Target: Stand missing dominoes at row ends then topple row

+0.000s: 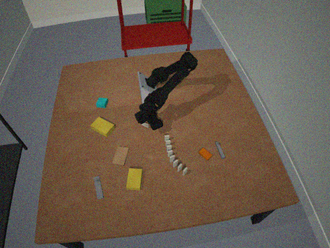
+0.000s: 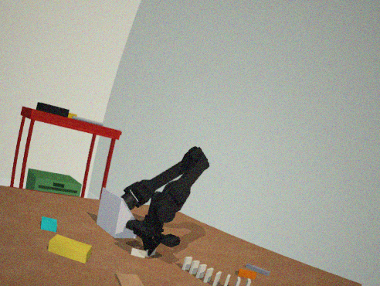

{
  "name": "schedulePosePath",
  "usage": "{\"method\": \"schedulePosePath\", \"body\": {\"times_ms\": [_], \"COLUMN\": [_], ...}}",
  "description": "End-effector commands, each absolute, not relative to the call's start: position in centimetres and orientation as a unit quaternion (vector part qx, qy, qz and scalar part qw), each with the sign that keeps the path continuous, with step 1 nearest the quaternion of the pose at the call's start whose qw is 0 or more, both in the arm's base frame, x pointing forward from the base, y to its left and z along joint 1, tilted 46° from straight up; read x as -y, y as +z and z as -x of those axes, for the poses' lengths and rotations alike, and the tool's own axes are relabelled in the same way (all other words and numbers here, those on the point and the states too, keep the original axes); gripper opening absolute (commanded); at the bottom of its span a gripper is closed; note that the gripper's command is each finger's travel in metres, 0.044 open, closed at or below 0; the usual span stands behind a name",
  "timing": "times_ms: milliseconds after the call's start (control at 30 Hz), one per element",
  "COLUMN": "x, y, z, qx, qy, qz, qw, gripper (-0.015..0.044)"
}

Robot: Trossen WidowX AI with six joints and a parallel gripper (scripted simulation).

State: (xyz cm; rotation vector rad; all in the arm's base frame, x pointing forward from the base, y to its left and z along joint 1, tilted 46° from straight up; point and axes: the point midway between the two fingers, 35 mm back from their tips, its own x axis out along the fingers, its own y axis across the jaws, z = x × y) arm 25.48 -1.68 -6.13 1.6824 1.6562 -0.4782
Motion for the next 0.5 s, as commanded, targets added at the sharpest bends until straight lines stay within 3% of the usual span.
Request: {"method": "schedulePosePath", "body": {"times_ms": [0, 467], "x": [1.6, 12.1], "y": [-6.1, 5.0], "z": [-25.5, -24.3], "qx": [-0.642, -0.641], "qy": [-0.185, -0.188], "qz": [-0.653, -0.652], "qw": [0.357, 0.358], "gripper": [0.0023, 0.0023]}}
